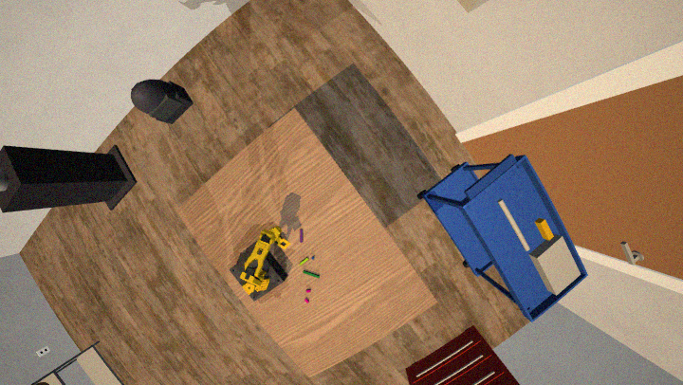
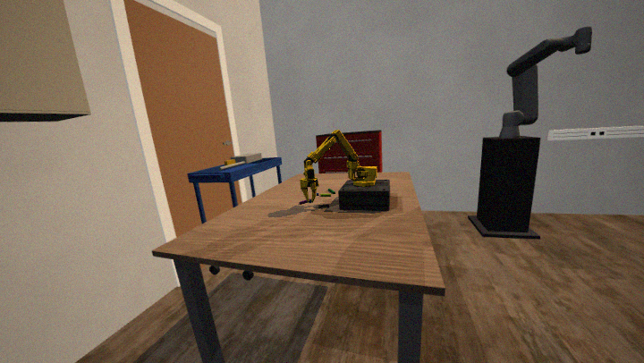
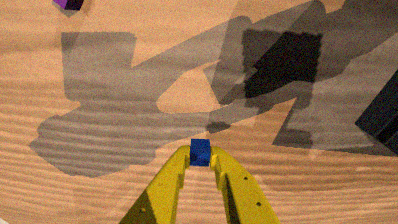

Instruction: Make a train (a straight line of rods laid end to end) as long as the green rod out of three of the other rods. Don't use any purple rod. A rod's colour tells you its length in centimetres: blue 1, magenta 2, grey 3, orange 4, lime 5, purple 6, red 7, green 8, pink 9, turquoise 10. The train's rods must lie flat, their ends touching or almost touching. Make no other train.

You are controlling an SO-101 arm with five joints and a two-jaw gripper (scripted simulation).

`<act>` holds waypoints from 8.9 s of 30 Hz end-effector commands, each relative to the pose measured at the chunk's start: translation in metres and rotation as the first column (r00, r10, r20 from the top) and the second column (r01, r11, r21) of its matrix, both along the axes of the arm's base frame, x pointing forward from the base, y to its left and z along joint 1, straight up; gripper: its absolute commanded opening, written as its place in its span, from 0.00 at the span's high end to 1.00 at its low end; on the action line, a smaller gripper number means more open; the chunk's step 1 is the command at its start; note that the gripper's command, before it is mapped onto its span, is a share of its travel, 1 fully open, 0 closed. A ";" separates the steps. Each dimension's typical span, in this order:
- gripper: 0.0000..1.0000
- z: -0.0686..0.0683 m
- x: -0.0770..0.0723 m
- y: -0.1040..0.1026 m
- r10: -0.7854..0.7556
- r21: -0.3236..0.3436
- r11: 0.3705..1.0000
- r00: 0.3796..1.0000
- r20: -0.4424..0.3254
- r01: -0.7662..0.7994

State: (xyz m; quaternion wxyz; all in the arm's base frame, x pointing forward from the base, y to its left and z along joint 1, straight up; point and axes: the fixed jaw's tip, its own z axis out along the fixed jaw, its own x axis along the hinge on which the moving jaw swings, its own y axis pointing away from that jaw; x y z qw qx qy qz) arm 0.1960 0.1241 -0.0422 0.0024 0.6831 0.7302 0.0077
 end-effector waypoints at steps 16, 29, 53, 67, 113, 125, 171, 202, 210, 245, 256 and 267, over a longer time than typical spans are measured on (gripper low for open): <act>1.00 -0.004 -0.007 -0.002 0.018 -0.025 1.000 0.999 -0.040 -0.019; 1.00 -0.004 -0.007 -0.002 0.018 -0.025 1.000 0.999 -0.040 -0.019; 1.00 -0.022 -0.007 -0.002 0.018 -0.025 1.000 0.999 -0.040 -0.019; 1.00 -0.024 -0.005 0.000 0.018 -0.014 1.000 1.000 -0.023 -0.018; 1.00 -0.024 -0.004 -0.001 0.016 -0.014 1.000 1.000 -0.023 -0.017; 1.00 -0.024 -0.005 -0.001 0.014 -0.015 1.000 1.000 -0.024 -0.015; 1.00 -0.024 -0.005 -0.001 0.009 -0.015 1.000 1.000 -0.025 -0.009; 1.00 -0.029 -0.005 -0.001 0.009 -0.015 1.000 1.000 -0.025 -0.009; 1.00 -0.031 -0.005 -0.001 0.009 -0.015 1.000 1.000 -0.025 -0.009; 0.95 -0.031 -0.004 -0.002 0.005 -0.014 1.000 1.000 -0.023 -0.006; 0.93 -0.031 -0.004 -0.002 0.005 -0.014 1.000 1.000 -0.023 -0.006; 0.88 -0.031 -0.004 -0.002 0.005 -0.014 1.000 1.000 -0.023 -0.006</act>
